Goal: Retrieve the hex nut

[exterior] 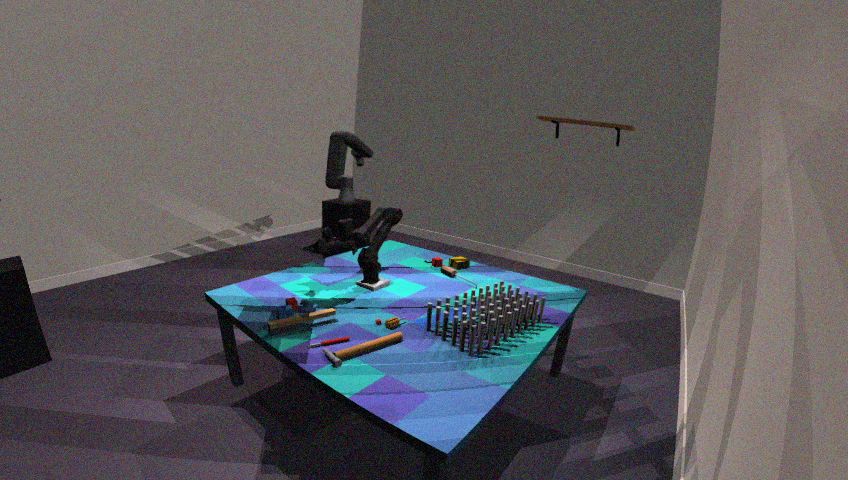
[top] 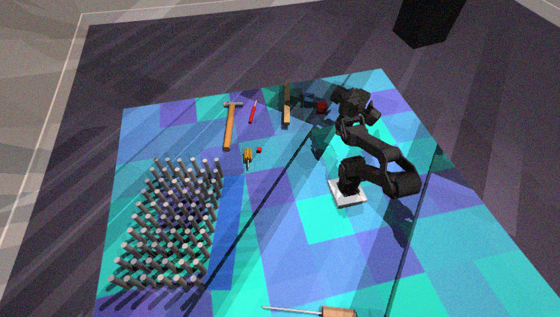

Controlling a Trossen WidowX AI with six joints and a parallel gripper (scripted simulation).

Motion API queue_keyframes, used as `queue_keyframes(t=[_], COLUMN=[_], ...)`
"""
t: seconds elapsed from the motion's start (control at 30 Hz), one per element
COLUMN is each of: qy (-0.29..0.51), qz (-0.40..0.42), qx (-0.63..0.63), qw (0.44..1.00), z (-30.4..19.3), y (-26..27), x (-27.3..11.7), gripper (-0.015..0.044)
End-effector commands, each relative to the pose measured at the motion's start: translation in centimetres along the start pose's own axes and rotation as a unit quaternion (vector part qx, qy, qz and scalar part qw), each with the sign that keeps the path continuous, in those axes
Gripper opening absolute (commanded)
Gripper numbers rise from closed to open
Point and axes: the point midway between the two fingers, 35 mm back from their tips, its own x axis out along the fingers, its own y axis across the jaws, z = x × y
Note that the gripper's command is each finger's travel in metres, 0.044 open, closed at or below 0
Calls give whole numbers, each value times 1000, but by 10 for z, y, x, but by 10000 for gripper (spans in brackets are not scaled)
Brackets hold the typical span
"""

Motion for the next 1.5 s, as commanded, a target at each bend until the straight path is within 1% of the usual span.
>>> queue_keyframes(t=[0.0, 0.03, 0.17, 0.4, 0.6, 0.8, 0.97, 1.07, 1.2, 1.37, 1.43, 1.47], qy=[2, 9, 59, 108, 132, 142, 141, 134, 120, 93, 85, 84], qz=[4, 17, 114, 281, 419, 552, 649, 704, 771, 840, 855, 857], qx=[-1, -5, -39, -131, -187, -224, -253, -275, -299, -314, -316, -316], qw=[1000, 1000, 991, 945, 879, 791, 703, 640, 550, 432, 402, 398], z=[-1, -4, -24, -55, -81, -100, -113, -122, -131, -135, -136, -136], y=[2, 9, 57, 131, 182, 213, 221, 218, 203, 171, 159, 158], x=[0, -2, -18, -66, -132, -215, -290, -338, -401, -479, -497, -500], gripper=[426, 440, 440, 440, 440, 440, 440, 440, 440, 440, 440, 440])
